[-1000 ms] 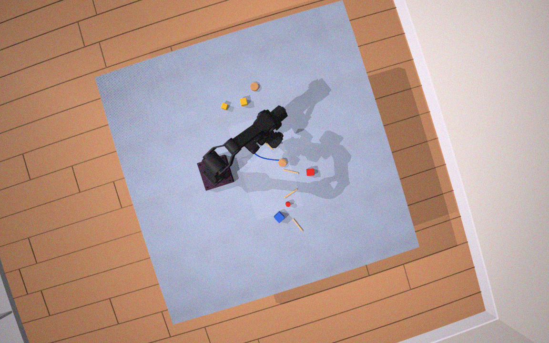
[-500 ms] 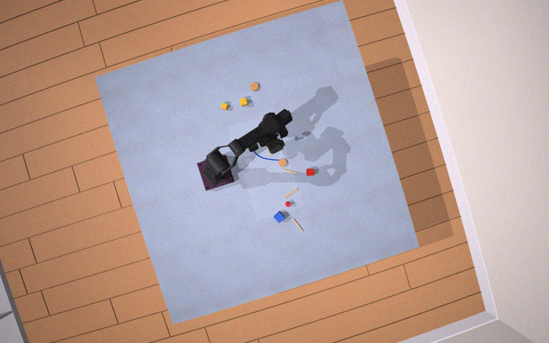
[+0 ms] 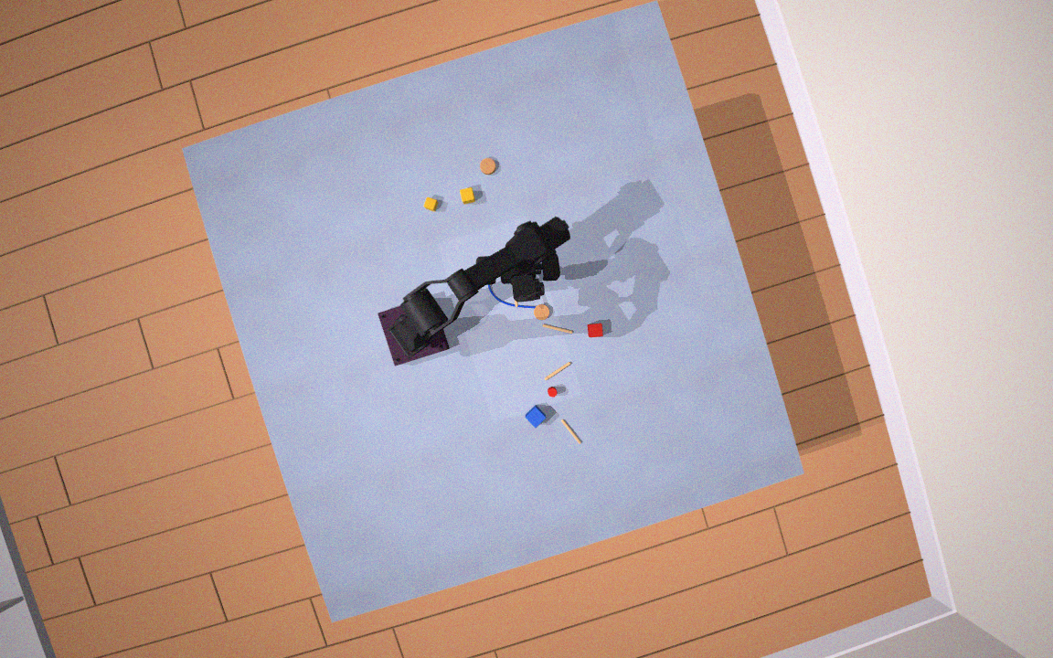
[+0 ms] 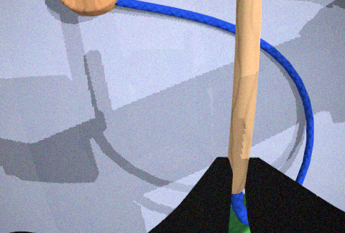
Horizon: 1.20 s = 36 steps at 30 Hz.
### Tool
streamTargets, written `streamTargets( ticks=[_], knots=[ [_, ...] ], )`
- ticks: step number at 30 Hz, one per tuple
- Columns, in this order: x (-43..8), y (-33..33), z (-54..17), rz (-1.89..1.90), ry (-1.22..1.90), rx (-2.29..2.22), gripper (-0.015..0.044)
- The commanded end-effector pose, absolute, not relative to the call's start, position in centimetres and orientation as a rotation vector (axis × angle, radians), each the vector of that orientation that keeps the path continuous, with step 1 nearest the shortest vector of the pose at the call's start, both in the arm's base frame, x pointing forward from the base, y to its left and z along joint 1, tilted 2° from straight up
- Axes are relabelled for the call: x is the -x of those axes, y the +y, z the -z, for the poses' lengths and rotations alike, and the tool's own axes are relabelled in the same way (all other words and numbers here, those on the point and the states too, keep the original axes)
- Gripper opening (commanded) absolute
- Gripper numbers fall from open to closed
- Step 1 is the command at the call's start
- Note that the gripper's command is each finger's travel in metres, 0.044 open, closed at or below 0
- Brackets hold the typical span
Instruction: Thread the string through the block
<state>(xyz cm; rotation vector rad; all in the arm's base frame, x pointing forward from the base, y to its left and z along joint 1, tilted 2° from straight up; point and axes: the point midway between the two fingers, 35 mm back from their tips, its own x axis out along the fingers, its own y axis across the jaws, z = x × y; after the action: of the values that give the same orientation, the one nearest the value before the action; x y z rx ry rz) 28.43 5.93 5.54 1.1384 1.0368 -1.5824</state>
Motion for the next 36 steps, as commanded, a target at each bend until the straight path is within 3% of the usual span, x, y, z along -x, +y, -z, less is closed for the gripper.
streamTargets(
  ticks=[1,26,36],
  knots=[
    [-28.8,5.2,-5.6,1.675,0.947,-1.211,0.0],
    [-29.9,2.0,-5.6,2.084,0.443,-1.538,0.0],
    [-29.9,2.1,-5.6,2.085,0.446,-1.54,0.0]
  ],
)
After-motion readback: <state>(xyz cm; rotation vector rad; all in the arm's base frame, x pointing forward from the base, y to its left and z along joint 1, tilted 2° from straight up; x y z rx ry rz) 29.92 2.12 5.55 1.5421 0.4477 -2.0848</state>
